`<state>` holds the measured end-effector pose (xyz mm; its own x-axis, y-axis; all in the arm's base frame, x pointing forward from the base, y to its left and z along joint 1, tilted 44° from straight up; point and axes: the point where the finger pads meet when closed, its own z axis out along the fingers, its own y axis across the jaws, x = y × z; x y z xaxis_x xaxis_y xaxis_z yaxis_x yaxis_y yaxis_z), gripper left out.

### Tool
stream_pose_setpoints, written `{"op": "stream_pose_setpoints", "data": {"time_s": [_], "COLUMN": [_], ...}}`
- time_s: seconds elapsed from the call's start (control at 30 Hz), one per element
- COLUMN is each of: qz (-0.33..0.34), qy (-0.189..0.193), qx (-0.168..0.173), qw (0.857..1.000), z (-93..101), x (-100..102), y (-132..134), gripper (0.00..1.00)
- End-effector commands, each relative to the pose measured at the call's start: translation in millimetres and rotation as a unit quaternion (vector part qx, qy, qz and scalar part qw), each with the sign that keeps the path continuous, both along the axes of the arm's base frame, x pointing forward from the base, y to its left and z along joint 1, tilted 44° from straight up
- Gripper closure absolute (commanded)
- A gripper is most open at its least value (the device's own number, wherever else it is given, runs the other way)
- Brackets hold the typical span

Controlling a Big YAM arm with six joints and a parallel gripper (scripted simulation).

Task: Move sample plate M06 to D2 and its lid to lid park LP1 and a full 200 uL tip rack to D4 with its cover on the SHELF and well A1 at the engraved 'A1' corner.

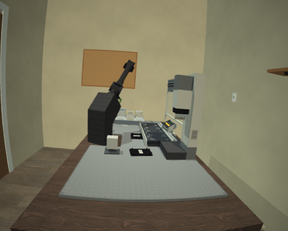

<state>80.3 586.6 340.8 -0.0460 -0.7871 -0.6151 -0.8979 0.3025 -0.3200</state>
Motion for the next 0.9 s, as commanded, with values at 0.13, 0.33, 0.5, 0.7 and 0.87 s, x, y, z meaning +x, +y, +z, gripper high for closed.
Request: {"op": "stream_pose_setpoints", "data": {"time_s": [0.13, 0.33, 0.5, 0.7, 0.87], "qz": [-0.001, -0.001, -0.001, -0.001, -0.001], "qy": [0.008, 0.008, 0.008, 0.008, 0.008], "qx": [0.029, 0.029, 0.029, 0.029, 0.029], "qw": [1.0, 1.0, 1.0, 1.0, 1.0], "z": [18.8, 18.8, 18.8, 18.8, 18.8], "x": [-25, -25, -25, -25, -25], "y": [9, 9, 9, 9, 9], "gripper": [0.0, 0.0, 0.0, 0.0, 0.0]}}
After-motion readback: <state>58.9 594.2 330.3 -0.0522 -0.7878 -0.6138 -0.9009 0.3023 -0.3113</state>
